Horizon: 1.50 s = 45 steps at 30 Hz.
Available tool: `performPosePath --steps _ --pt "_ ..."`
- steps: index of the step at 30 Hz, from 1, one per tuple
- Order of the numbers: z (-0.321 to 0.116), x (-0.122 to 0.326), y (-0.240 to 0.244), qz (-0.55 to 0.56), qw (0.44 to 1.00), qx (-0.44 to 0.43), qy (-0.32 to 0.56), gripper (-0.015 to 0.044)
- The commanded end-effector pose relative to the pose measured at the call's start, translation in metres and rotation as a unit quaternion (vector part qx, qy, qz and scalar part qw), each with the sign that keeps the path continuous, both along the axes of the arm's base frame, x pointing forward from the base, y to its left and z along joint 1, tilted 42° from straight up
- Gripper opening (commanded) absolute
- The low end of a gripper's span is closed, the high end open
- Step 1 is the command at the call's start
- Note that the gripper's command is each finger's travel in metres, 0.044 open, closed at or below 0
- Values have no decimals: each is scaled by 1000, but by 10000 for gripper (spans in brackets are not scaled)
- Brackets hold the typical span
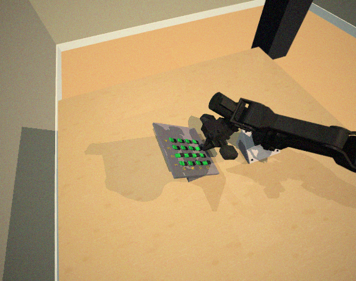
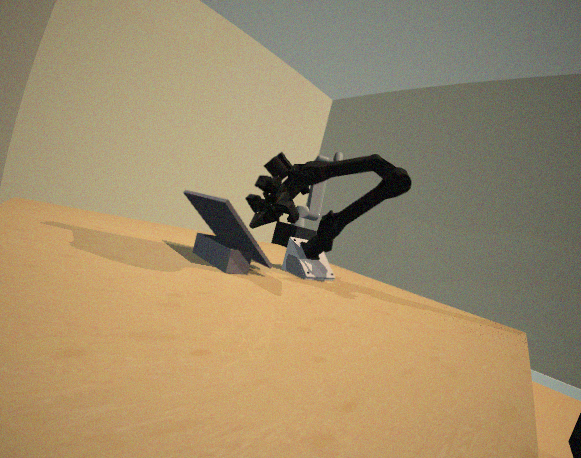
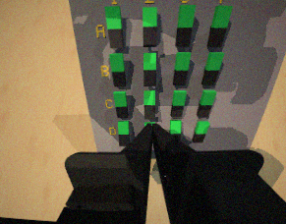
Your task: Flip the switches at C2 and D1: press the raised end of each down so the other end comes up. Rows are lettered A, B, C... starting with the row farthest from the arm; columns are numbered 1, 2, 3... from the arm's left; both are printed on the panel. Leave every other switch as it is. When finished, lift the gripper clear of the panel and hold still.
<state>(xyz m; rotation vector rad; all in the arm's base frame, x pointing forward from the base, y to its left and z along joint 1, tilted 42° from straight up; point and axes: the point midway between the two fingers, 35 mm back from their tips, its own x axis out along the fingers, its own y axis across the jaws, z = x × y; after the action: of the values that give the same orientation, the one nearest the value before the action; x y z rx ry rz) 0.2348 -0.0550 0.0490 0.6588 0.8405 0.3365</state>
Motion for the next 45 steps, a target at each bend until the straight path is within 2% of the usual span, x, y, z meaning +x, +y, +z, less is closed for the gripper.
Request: performPosePath --steps 1,45 --pt "-1 4 2 -4 1000 2 -5 0" --pt "-15 19 15 -4 1000 2 -6 0"
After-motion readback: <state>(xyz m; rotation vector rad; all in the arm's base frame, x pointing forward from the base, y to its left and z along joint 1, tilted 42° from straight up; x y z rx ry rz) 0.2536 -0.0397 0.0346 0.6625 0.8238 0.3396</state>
